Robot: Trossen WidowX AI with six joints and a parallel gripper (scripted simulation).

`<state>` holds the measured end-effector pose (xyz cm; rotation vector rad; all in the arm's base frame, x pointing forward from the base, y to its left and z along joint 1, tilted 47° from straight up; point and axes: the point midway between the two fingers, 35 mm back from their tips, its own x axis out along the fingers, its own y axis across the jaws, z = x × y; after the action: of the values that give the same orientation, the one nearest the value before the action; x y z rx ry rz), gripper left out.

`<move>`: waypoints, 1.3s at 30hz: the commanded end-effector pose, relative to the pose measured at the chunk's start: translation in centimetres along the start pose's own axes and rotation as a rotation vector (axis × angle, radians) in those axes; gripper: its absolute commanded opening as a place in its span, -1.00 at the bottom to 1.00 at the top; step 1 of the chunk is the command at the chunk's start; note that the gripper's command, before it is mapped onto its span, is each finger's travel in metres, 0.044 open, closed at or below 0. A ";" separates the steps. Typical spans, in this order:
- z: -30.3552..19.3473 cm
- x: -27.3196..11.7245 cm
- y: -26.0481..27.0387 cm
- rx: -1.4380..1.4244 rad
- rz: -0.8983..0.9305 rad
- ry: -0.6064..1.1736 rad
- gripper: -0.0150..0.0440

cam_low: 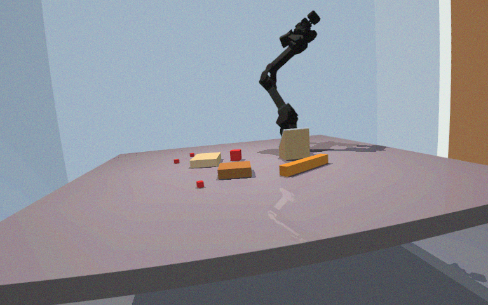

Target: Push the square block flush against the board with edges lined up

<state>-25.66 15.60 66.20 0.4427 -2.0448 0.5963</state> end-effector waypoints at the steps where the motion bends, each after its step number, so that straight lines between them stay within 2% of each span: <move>1: -0.5 -0.9 3.4 0.069 0.096 0.016 -0.49; 17: -3.6 -6.6 15.4 0.325 0.442 0.158 -0.49; 39: -9.9 -20.3 27.5 0.560 0.830 0.548 -0.49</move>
<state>-24.06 43.38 48.74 -0.2284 -1.5268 1.5572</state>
